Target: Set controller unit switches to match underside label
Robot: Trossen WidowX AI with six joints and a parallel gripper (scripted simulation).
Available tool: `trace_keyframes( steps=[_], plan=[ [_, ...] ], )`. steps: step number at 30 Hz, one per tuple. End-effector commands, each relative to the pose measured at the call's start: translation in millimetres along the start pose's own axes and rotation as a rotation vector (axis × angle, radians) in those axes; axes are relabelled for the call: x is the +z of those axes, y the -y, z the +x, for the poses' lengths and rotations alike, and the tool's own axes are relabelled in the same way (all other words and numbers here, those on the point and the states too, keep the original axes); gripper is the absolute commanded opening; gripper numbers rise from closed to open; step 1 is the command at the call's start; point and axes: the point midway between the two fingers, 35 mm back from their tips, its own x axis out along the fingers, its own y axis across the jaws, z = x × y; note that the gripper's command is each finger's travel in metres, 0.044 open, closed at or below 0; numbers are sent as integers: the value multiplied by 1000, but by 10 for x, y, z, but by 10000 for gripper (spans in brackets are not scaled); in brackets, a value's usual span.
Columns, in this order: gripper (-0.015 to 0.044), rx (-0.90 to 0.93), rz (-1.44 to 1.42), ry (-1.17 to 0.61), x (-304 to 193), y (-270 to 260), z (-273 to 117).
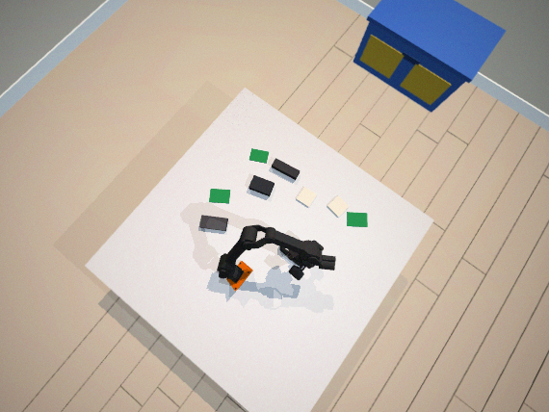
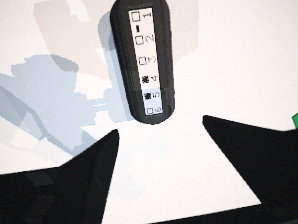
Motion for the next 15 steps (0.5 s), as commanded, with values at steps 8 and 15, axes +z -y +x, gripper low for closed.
trace_keyframes(
  steps=[8,15],
  plan=[
    [440,8,-3,4,-10,-11,199],
    [440,7,-3,4,-9,-11,312]
  ],
)
